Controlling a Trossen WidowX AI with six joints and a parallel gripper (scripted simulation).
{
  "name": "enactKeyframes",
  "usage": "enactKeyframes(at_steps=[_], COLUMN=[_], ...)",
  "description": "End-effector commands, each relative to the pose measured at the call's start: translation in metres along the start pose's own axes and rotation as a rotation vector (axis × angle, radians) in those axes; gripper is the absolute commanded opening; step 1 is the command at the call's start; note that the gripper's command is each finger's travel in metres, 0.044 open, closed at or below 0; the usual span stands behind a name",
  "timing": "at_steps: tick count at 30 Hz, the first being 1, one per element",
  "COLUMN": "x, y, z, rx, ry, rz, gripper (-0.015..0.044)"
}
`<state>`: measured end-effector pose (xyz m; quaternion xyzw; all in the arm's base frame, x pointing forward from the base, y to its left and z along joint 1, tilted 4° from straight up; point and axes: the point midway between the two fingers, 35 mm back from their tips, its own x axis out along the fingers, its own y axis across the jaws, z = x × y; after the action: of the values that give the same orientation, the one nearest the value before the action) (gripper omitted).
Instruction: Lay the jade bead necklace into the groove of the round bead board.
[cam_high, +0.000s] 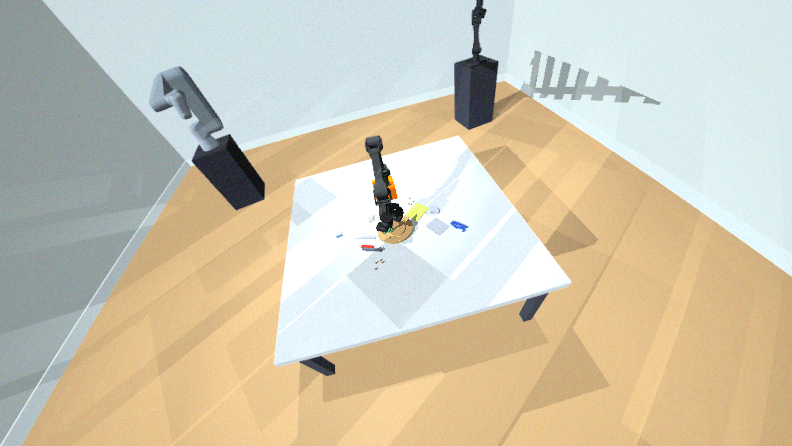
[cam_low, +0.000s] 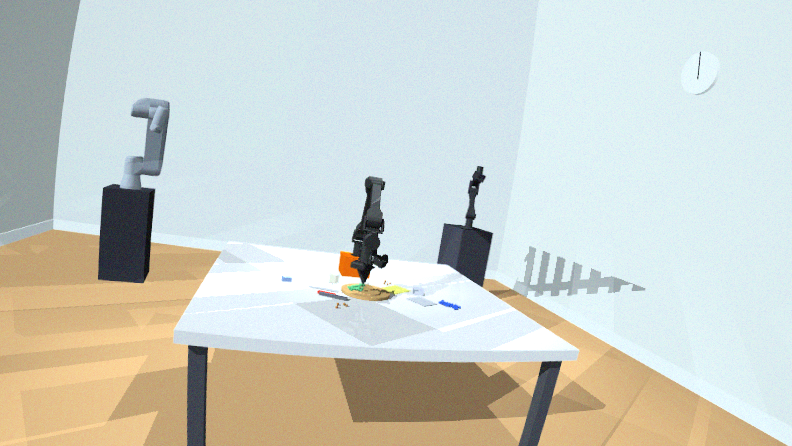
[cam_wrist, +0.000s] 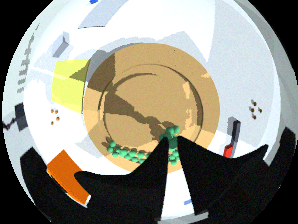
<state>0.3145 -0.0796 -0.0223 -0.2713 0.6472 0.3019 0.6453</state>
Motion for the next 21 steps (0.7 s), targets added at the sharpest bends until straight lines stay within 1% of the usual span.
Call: enactKeyframes(at_steps=[1, 21], x=[-0.001, -0.001], y=[0.009, 0.057], z=[0.007, 0.041], rx=[0.000, 0.000], ry=[-0.001, -0.004], rz=[0.003, 0.007], gripper=[0.0000, 0.0000])
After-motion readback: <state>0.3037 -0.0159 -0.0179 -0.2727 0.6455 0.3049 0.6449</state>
